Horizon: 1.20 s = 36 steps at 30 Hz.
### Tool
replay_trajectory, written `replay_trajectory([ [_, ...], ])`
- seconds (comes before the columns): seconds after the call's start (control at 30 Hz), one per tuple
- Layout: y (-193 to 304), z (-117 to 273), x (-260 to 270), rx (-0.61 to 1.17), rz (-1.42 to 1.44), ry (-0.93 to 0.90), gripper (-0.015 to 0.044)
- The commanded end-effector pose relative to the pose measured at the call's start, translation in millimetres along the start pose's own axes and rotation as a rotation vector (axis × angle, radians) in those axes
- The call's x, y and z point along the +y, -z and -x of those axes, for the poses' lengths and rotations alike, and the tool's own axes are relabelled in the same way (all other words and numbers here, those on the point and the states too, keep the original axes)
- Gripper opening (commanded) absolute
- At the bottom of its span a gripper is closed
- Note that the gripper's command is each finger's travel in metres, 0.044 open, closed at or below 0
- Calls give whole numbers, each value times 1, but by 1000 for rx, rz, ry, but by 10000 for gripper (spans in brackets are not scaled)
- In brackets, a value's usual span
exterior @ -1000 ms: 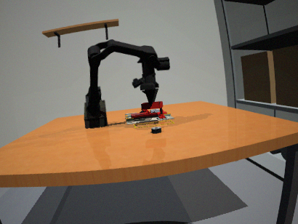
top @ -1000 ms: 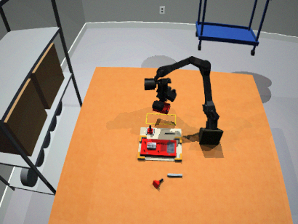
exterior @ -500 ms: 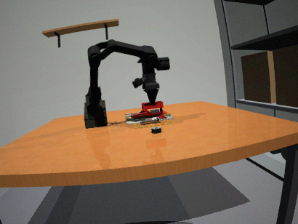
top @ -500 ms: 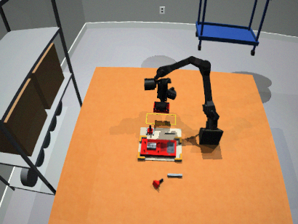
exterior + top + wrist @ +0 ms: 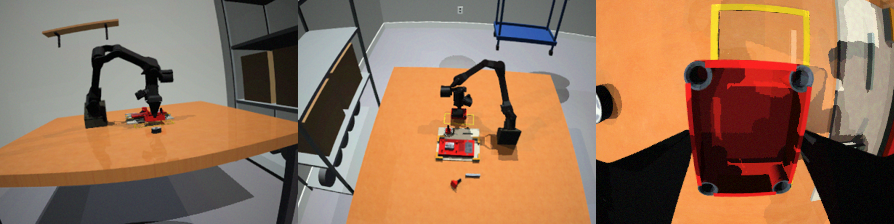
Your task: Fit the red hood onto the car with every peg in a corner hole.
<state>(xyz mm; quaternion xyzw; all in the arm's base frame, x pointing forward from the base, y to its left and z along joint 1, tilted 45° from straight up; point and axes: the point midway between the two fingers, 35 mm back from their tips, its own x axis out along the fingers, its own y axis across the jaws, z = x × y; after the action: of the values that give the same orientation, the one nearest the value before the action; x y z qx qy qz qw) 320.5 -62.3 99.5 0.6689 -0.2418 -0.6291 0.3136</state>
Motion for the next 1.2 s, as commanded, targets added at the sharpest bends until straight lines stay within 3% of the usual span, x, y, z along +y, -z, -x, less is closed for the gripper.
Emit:
replay_trajectory([
  [0.0,-2,-21,0,-18,4,-15,0],
  [0.13,-2,-21,0,-18,4,-15,0],
  [0.7,-2,-16,0,-18,-2,-8,440],
  [0.87,-2,-10,0,-13,-2,-5,440],
  [1.17,-7,64,2,39,1,24,440],
])
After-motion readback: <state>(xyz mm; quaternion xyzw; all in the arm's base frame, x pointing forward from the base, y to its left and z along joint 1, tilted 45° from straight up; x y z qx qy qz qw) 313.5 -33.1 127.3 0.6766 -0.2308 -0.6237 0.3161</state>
